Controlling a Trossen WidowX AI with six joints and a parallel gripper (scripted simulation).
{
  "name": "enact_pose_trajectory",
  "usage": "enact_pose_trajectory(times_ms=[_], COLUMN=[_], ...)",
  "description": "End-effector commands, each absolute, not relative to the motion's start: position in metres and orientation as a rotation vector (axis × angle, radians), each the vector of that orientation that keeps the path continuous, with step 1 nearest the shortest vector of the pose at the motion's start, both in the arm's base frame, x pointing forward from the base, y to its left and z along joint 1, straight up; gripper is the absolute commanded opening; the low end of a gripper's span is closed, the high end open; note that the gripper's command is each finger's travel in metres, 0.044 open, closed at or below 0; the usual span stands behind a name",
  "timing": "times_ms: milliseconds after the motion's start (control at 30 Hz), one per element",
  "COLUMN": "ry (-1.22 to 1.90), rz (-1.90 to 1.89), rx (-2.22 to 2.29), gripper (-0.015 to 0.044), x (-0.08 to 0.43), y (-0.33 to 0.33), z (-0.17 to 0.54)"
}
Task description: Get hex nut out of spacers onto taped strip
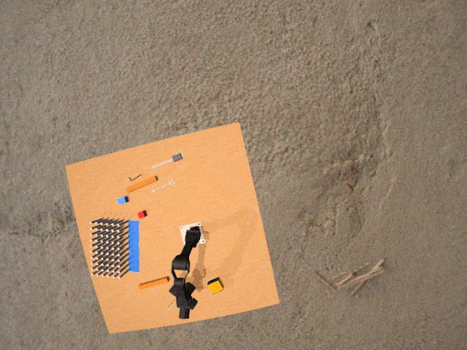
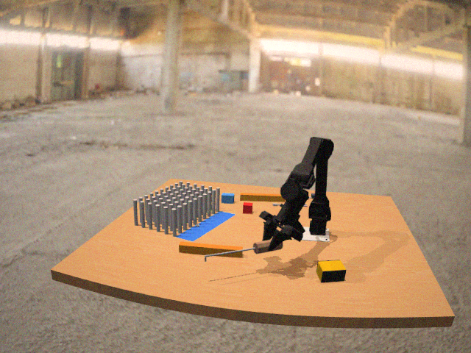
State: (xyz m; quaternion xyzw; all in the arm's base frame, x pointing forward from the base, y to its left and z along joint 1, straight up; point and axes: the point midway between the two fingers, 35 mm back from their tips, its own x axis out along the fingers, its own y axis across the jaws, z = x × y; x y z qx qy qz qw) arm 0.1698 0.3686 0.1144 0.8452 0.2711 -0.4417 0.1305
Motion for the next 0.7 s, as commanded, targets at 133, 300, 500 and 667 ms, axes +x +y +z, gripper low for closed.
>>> enact_pose_trajectory(times_ms=[133,300,500,667], ry=[0.791,0.791,0.791,0.791], rz=[-1.279,-1.279,-1.279,-1.279], rx=[2.450,2.450,2.450,2.449], gripper=[0.0000,0.0000,0.0000,0.0000], x=[0.169,0.169,0.169,0.169], y=[0.368,0.368,0.367,0.367], z=[0.107,0.103,0.098,0.094])
